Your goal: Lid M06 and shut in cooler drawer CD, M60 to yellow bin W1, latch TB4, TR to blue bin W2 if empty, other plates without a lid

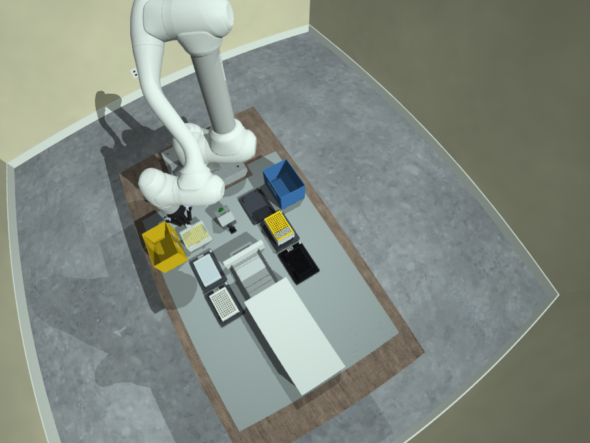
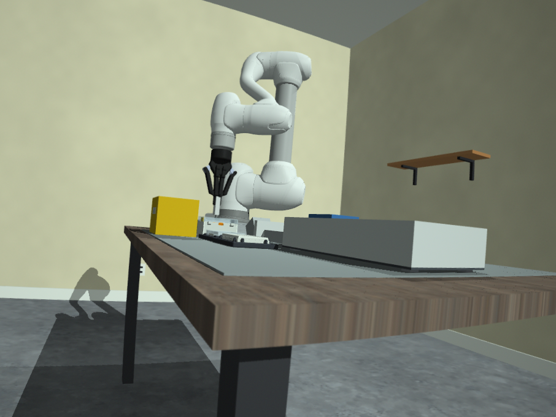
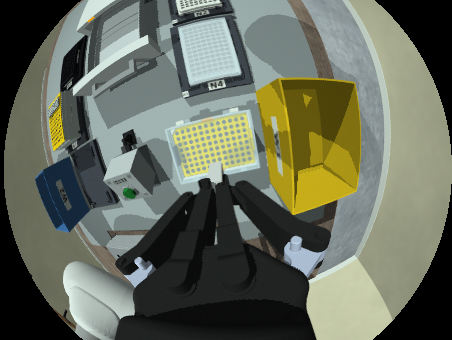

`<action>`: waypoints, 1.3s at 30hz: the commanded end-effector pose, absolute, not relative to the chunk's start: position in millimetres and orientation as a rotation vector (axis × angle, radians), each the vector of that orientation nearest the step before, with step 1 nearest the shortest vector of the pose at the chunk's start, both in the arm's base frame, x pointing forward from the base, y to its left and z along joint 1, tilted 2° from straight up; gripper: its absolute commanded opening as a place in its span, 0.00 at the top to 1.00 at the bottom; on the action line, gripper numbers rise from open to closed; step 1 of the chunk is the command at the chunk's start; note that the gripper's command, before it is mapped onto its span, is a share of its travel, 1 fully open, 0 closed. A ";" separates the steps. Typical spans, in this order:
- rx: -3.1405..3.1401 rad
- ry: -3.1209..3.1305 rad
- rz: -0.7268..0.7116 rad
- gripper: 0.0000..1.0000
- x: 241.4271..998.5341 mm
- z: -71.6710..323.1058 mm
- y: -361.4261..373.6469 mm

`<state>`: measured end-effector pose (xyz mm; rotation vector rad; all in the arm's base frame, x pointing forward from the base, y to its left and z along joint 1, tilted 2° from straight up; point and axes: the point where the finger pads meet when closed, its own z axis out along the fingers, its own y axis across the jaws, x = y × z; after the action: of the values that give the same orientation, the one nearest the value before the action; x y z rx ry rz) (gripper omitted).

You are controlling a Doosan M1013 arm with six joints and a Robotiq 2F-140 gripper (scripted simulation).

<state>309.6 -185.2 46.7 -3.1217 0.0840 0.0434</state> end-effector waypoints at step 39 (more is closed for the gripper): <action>-3.122 0.084 0.043 1.00 311.4 116.5 -186.5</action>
<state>311.4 -186.5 114.5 -3.1217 0.0840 0.0434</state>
